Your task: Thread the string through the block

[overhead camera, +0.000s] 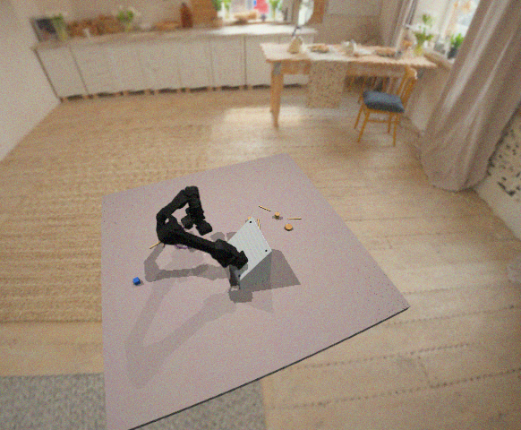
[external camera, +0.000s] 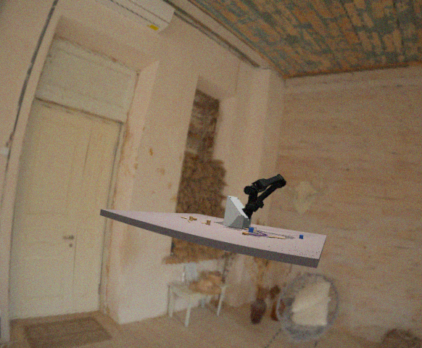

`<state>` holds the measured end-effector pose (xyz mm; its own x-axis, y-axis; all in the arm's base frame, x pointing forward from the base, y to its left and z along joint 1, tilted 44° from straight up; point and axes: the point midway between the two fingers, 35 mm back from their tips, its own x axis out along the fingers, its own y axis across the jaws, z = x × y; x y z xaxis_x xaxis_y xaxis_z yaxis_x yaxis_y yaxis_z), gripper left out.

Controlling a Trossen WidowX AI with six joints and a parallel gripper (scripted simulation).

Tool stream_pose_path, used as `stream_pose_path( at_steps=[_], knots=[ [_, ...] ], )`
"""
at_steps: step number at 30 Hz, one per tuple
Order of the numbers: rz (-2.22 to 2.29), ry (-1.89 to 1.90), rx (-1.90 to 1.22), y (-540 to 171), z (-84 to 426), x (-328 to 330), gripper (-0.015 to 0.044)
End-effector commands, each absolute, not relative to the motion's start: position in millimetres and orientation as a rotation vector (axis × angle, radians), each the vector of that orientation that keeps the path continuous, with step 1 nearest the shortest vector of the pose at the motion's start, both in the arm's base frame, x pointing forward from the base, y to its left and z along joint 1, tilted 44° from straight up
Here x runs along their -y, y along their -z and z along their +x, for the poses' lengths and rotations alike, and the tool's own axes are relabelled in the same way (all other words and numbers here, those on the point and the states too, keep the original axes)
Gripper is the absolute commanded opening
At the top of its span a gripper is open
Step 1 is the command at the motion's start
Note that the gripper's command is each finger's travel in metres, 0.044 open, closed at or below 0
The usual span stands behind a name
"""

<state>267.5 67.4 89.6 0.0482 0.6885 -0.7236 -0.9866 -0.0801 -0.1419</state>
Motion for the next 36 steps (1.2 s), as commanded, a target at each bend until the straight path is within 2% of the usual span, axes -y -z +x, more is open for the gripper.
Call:
stream_pose_path(
  at_steps=[1,36],
  knots=[
    [-0.77,-1.492,-0.497,-86.1,268.7,-65.7,0.0125],
    [-0.772,-1.492,-0.498,-45.5,273.8,-103.4,0.0125]
  ],
)
